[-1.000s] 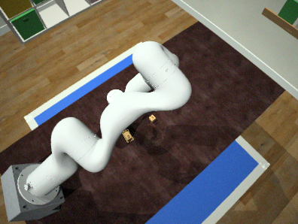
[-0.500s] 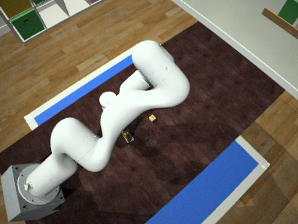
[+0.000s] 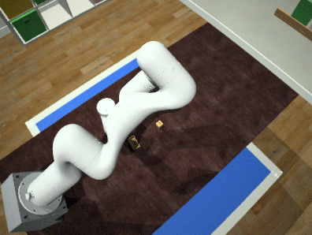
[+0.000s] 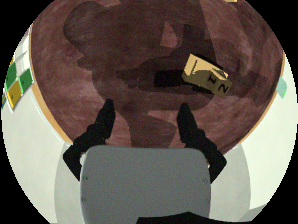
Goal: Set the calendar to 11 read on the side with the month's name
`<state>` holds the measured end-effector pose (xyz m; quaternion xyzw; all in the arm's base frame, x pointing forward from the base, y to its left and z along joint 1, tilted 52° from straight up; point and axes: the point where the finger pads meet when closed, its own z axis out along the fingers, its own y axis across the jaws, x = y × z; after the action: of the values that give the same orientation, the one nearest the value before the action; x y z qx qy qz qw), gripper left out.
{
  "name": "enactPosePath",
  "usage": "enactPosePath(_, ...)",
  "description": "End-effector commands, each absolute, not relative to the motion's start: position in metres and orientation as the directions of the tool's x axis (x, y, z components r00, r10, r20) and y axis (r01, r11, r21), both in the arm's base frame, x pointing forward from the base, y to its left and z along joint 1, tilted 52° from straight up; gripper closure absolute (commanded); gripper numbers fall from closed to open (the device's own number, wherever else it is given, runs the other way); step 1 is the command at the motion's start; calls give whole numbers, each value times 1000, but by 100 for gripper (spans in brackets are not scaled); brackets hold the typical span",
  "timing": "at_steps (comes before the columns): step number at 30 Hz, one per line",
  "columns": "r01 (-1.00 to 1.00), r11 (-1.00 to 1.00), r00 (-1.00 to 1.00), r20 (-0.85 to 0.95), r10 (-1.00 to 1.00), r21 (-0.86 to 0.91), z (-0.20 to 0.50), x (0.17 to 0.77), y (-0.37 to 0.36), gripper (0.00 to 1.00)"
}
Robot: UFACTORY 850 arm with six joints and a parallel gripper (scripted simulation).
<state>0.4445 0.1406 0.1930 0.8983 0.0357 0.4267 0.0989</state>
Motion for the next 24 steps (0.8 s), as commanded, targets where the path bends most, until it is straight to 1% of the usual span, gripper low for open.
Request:
enactPosePath(1,-21,-978,631,761,147,207,188,441,142,0)
enactPosePath(11,-21,-978,631,761,147,207,167,425,148,0)
enactPosePath(24,-21,-978,631,761,147,207,157,437,146,0)
